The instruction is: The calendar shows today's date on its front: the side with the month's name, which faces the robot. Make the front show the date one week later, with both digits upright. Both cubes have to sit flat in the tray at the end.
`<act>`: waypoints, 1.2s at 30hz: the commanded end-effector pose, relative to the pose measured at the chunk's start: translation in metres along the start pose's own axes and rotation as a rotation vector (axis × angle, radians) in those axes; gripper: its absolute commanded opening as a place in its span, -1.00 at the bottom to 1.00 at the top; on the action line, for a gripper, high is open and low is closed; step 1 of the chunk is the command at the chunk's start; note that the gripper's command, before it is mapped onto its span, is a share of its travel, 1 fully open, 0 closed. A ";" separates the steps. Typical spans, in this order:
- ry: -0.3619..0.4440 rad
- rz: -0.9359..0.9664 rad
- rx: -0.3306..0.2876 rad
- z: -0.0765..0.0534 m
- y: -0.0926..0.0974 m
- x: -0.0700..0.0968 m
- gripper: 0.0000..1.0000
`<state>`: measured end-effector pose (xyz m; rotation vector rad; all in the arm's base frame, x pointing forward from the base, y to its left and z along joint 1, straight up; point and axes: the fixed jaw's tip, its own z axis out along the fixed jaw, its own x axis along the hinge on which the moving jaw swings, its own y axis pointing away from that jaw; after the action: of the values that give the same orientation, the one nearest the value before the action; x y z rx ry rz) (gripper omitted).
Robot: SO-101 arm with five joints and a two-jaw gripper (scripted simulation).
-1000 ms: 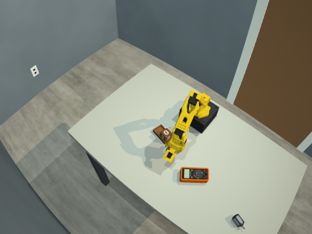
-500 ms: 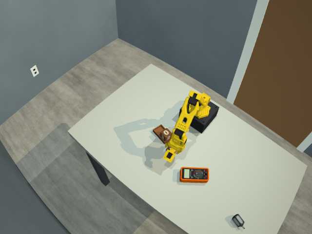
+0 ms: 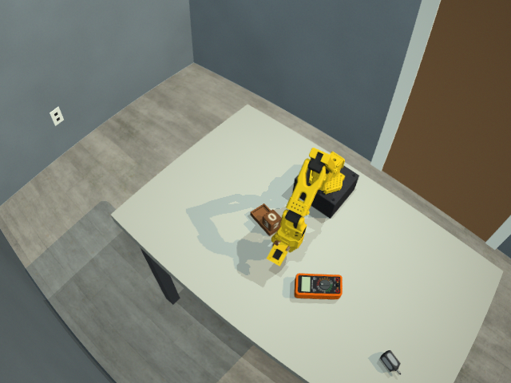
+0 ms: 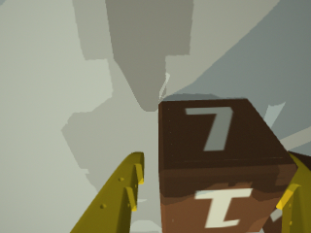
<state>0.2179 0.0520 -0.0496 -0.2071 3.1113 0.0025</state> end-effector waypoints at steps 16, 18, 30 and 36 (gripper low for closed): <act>0.021 -0.001 0.000 0.005 -0.004 0.005 -0.45; 0.021 -0.001 0.000 0.005 -0.004 0.005 -0.46; 0.021 -0.001 0.000 0.005 -0.004 0.005 -0.47; 0.021 -0.001 0.000 0.005 -0.004 0.005 -0.53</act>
<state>0.2184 0.0501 -0.0495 -0.2101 3.1102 0.0030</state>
